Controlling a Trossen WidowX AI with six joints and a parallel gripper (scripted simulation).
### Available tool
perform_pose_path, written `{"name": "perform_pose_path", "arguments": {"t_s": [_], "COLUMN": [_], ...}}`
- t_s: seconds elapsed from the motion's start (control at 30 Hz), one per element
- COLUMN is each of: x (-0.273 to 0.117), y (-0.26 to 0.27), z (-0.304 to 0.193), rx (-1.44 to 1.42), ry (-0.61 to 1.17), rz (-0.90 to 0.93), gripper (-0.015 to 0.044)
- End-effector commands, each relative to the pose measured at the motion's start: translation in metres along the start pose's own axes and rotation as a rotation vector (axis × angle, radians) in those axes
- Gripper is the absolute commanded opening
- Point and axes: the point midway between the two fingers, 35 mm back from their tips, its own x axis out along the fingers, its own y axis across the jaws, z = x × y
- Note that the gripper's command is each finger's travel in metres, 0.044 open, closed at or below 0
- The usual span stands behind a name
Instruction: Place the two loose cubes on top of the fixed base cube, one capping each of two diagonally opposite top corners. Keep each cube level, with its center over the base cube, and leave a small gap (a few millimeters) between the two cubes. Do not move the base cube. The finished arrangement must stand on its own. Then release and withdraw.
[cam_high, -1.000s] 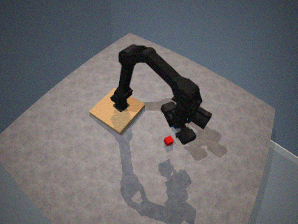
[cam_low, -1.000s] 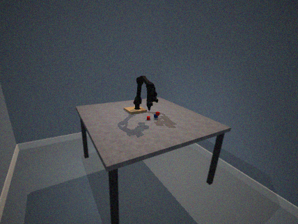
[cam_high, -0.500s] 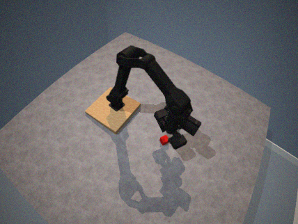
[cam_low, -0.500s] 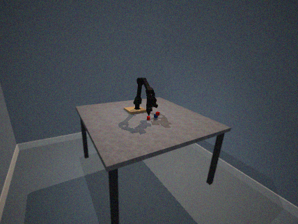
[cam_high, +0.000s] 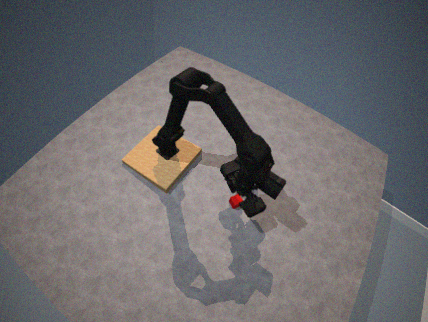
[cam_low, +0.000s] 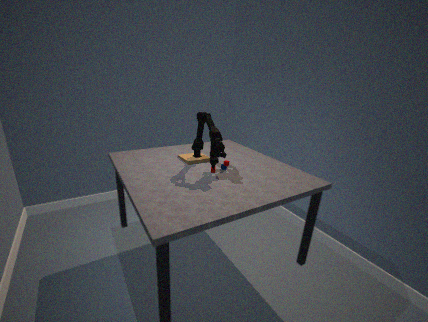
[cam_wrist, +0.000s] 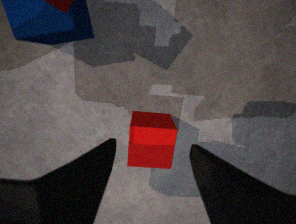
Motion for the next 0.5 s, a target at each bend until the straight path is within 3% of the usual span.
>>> {"name": "perform_pose_path", "arguments": {"t_s": [0.0,0.23,0.43,0.47], "x": [0.0080,0.0169,0.0169,0.0169], "y": [0.0011,0.0015,0.0015,0.0015], "z": [-0.0013,-0.0015,-0.0015,-0.0015], "rx": [-0.003,-0.003,-0.003,-0.003], "ry": [0.006,0.006,0.006,0.006], "rz": [0.002,0.003,0.003,0.003], "gripper": [0.0265,0.0265,0.0107,0.0105]}}
